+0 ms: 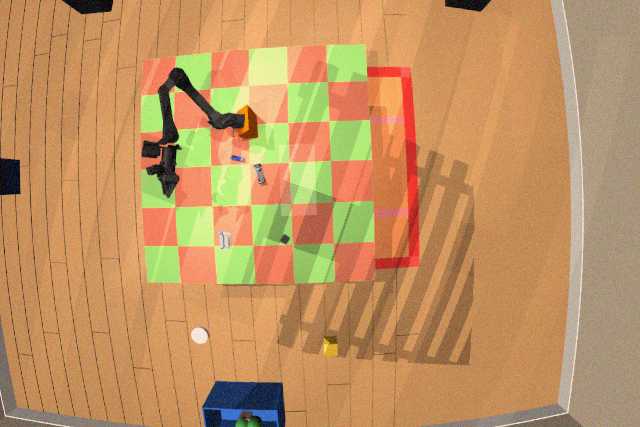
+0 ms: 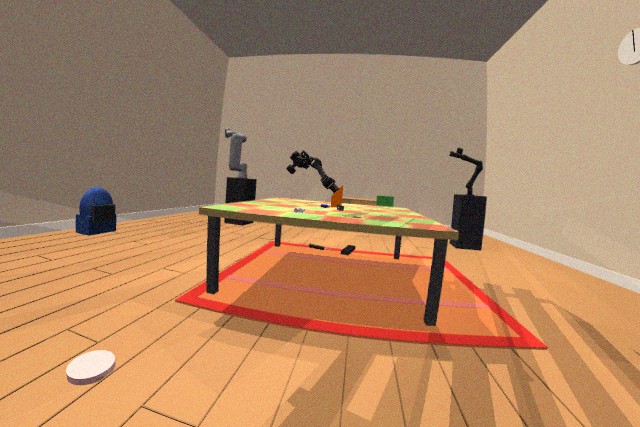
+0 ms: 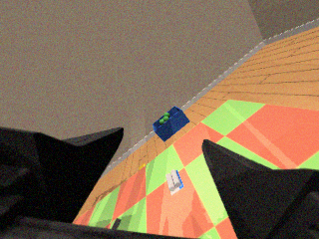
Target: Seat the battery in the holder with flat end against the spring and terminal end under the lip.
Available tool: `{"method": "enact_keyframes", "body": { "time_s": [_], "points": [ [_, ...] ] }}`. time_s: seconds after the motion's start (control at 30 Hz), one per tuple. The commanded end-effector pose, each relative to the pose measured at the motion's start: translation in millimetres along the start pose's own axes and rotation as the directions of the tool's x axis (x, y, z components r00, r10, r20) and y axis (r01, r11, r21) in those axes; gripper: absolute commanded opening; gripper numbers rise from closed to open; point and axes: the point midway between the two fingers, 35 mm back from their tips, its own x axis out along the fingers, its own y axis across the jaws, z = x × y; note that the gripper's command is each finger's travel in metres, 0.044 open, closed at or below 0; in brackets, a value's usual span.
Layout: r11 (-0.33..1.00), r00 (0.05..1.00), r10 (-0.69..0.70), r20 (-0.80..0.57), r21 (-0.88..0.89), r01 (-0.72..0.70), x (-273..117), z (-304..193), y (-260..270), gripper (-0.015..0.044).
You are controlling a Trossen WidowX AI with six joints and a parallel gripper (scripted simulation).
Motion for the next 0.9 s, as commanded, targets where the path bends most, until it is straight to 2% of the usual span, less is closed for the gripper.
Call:
{"method": "enact_keyframes", "body": {
  "time_s": [0.0, 0.03, 0.1, 0.17, 0.3, 0.43, 0.53, 0.63, 0.7, 0.87],
  "points": [
    [1.0, 1.0, -0.005, -0.022, -0.01, 0.004, 2, -6, 0, 0.0374],
    [0.999, 0.996, -0.019, -0.088, -0.042, 0.015, 5, -24, 0, 0.0347],
    [0.984, 0.948, -0.068, -0.311, -0.176, 0.013, 10, -87, 2, 0.0295],
    [0.97, 0.91, -0.092, -0.404, -0.241, -0.009, 8, -113, 3, 0.0243],
    [0.89, 0.744, -0.179, -0.644, -0.429, -0.157, -13, -188, 4, 0.0243],
    [0.704, 0.49, -0.319, -0.811, -0.549, -0.451, -58, -254, -1, 0.0243],
    [0.458, 0.27, -0.475, -0.837, -0.498, -0.737, -105, -289, -12, 0.0243],
    [0.132, 0.091, -0.667, -0.739, -0.238, -0.962, -153, -301, -32, 0.0243],
    [0.045, 0.062, -0.717, -0.694, -0.135, -0.99, -164, -300, -38, 0.0243],
    [0.035, 0.059, -0.723, -0.688, -0.122, -0.992, -165, -300, -38, 0.0243]
  ]
}}
